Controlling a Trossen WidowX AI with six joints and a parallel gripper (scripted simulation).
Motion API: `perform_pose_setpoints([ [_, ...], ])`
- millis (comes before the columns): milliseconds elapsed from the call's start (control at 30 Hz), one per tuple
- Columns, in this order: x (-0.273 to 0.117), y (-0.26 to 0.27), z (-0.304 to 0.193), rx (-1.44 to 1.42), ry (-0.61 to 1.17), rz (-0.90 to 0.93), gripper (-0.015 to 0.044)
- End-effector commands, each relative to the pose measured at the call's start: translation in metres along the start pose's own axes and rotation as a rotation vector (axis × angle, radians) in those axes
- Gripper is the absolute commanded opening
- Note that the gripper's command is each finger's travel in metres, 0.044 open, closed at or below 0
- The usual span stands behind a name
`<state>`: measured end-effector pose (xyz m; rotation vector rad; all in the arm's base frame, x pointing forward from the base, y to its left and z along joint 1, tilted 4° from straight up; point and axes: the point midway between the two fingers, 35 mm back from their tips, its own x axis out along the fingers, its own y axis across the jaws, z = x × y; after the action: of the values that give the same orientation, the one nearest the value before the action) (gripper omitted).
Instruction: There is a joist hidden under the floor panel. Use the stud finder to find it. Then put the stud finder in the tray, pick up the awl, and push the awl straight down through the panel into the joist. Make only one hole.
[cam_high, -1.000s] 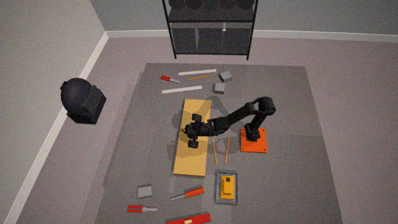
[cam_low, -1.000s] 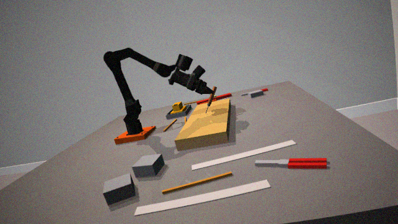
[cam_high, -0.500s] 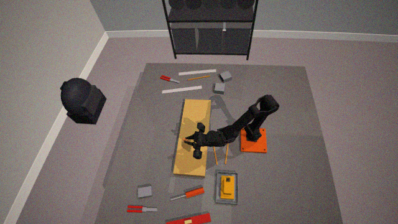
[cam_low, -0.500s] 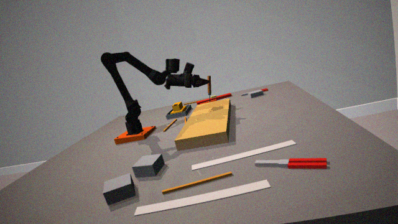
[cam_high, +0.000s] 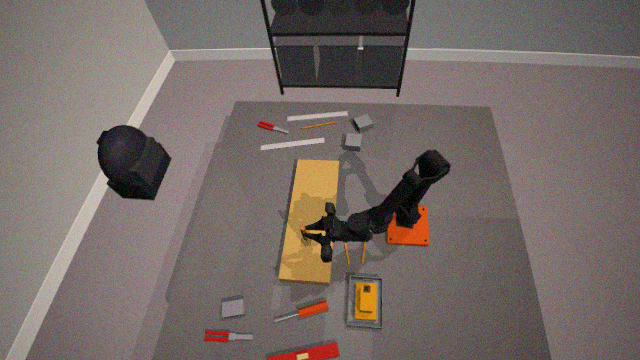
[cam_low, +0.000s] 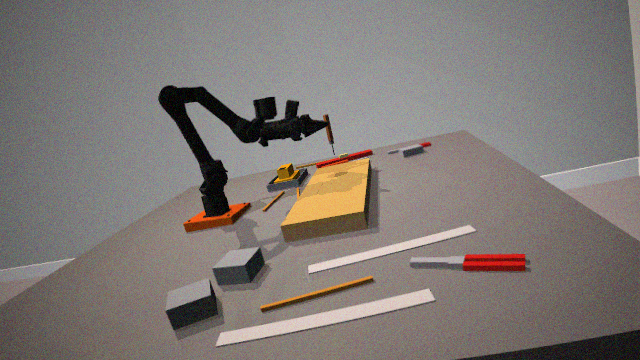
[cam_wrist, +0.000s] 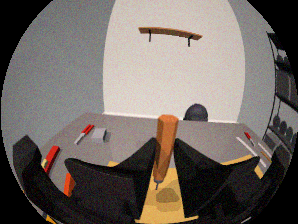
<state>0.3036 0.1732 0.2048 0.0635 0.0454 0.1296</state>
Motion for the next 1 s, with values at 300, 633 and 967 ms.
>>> perform_pose_setpoints([
  [300,-0.001,0.000,-0.001,0.016,-0.013,-0.001,0.0000],
  [633,0.000,0.001,-0.006,0.016,-0.013,-0.001,0.0000],
  [967,0.001,0.001,-0.011,0.016,-0.013,-0.001,0.0000],
])
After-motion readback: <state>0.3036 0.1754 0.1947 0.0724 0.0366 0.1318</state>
